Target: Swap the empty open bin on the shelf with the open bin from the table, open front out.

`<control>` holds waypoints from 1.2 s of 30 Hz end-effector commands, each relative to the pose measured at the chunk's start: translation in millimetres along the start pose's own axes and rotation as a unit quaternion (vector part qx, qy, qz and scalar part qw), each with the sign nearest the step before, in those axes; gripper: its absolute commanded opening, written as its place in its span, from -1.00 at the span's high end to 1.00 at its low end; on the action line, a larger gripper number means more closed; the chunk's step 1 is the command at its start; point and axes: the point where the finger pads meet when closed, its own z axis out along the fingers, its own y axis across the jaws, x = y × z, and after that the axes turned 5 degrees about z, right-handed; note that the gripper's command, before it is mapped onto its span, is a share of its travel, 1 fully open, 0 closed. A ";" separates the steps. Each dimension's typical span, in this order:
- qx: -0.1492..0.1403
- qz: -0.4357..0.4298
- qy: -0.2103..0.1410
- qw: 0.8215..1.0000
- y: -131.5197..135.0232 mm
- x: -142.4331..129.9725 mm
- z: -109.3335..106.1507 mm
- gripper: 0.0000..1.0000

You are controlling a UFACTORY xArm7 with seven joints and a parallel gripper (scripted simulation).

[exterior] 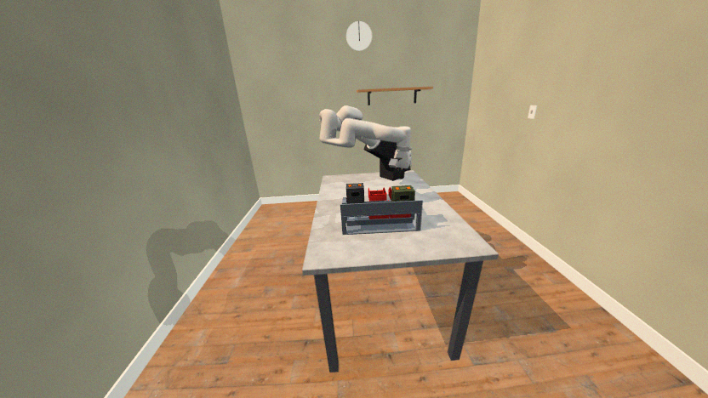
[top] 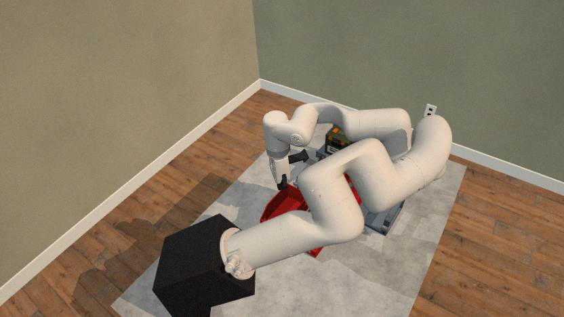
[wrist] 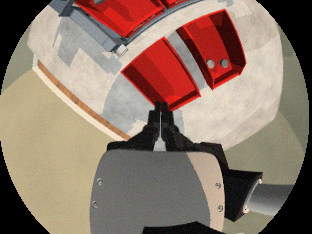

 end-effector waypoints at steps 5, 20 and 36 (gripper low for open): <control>0.009 0.245 0.006 0.969 14.9 18.1 -1.4 1.00; -0.001 0.578 0.005 0.816 52.4 51.2 -4.4 1.00; -0.012 0.889 -0.004 0.458 76.5 65.1 -9.7 1.00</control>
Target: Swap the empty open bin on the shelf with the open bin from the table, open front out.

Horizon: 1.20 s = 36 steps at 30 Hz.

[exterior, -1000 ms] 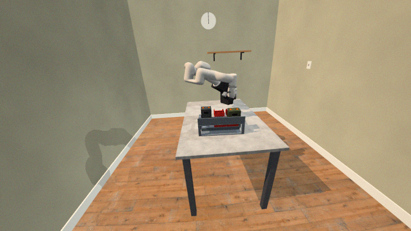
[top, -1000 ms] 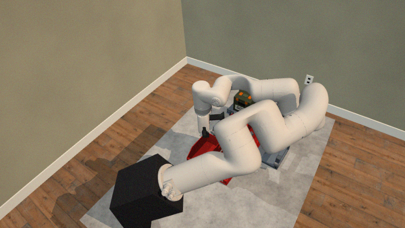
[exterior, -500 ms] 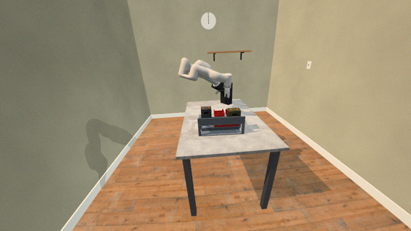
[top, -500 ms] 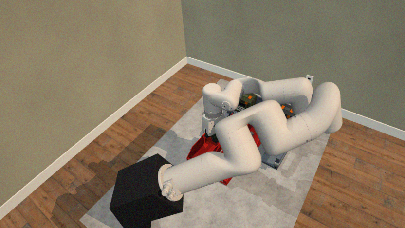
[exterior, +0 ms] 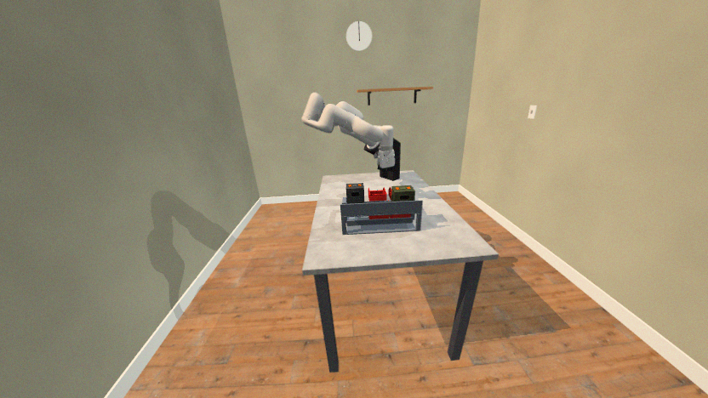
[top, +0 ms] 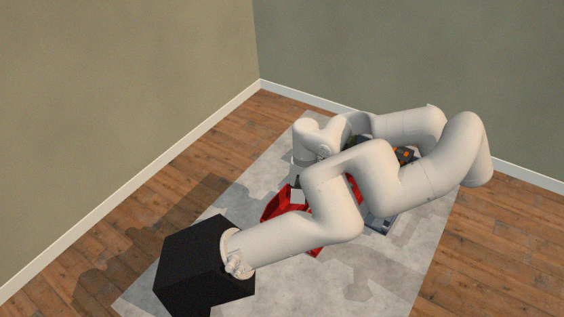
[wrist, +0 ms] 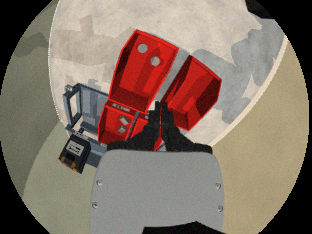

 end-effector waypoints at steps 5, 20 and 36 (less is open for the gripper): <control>-0.008 0.215 -0.024 0.976 -2.6 1.7 -2.0 1.00; -0.009 0.222 -0.024 0.975 -2.9 2.0 -2.1 0.49; -0.009 0.222 -0.024 0.975 -2.9 2.0 -2.1 0.49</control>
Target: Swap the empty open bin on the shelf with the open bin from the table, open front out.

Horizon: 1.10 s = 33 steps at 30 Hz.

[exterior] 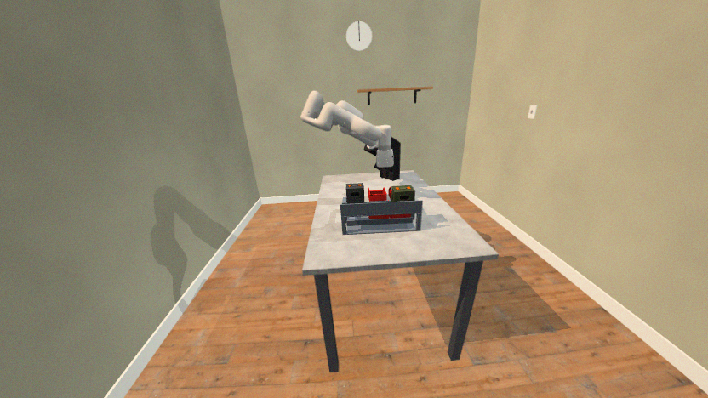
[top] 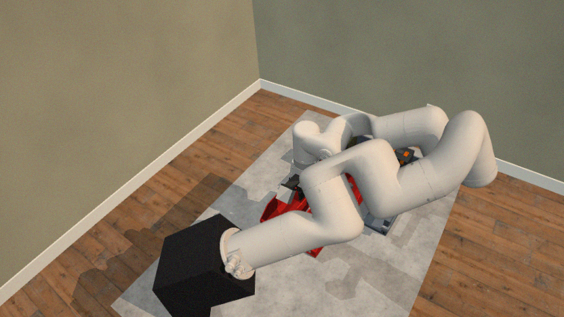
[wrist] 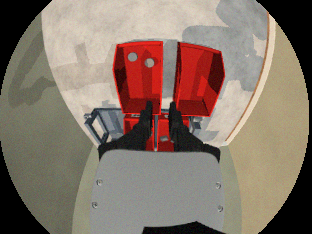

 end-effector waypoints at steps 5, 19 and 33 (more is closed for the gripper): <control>-0.001 0.000 -0.001 1.000 0.8 -0.7 -1.0 0.49; -0.001 0.000 -0.001 1.000 0.8 -0.7 0.7 0.49; -0.001 0.000 -0.001 1.000 0.9 -0.7 14.1 0.49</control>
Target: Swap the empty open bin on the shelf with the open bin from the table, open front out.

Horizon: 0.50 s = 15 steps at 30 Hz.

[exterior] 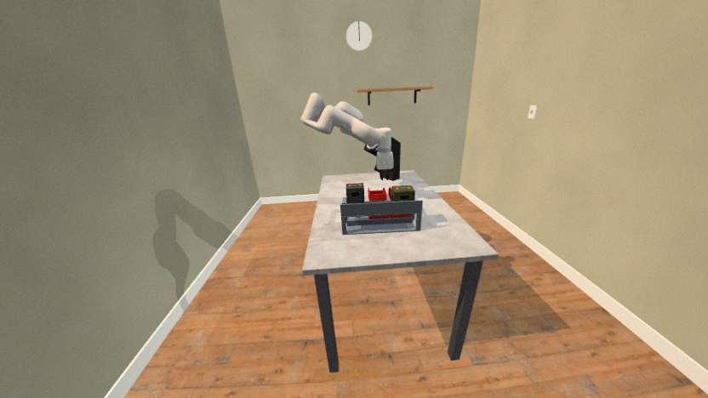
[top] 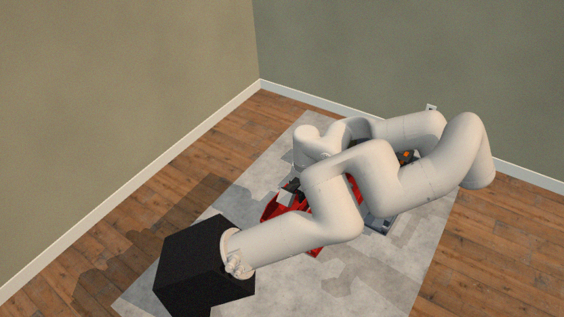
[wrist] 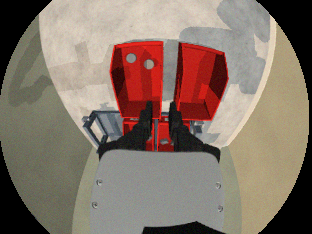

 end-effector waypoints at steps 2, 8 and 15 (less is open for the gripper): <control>-0.001 0.000 -0.002 1.000 1.1 -0.9 3.1 0.49; -0.001 0.000 -0.002 1.000 1.1 -1.0 15.1 0.49; -0.001 0.000 -0.002 1.000 1.1 -1.0 29.8 0.49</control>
